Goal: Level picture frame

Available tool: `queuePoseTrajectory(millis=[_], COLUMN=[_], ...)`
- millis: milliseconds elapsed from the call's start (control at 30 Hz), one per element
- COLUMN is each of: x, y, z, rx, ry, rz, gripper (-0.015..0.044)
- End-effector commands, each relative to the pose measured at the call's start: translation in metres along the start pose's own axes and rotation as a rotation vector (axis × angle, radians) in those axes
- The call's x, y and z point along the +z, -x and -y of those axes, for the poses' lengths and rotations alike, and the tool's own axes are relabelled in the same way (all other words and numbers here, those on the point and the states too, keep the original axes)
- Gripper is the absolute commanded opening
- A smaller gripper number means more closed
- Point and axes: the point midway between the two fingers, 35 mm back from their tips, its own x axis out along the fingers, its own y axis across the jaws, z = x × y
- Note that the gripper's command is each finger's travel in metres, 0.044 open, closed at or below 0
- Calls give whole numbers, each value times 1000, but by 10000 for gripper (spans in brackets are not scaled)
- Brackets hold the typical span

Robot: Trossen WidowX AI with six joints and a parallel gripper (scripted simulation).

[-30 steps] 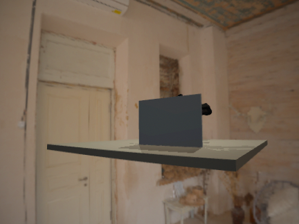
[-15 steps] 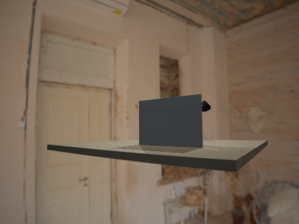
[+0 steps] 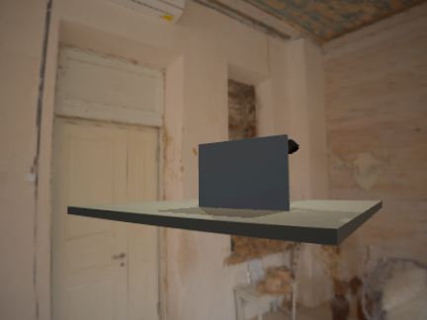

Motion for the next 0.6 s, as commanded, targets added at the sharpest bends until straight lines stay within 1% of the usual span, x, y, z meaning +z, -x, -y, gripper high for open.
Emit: queuePoseTrajectory(millis=[0, 300, 567], x=[-1, -3, -8], y=[-1, -6, -50], z=[0, 0, -2], rx=[3, 4, 5], ry=[6, 6, 6], rz=[-1, -1, -3], gripper=[260, 260, 260])
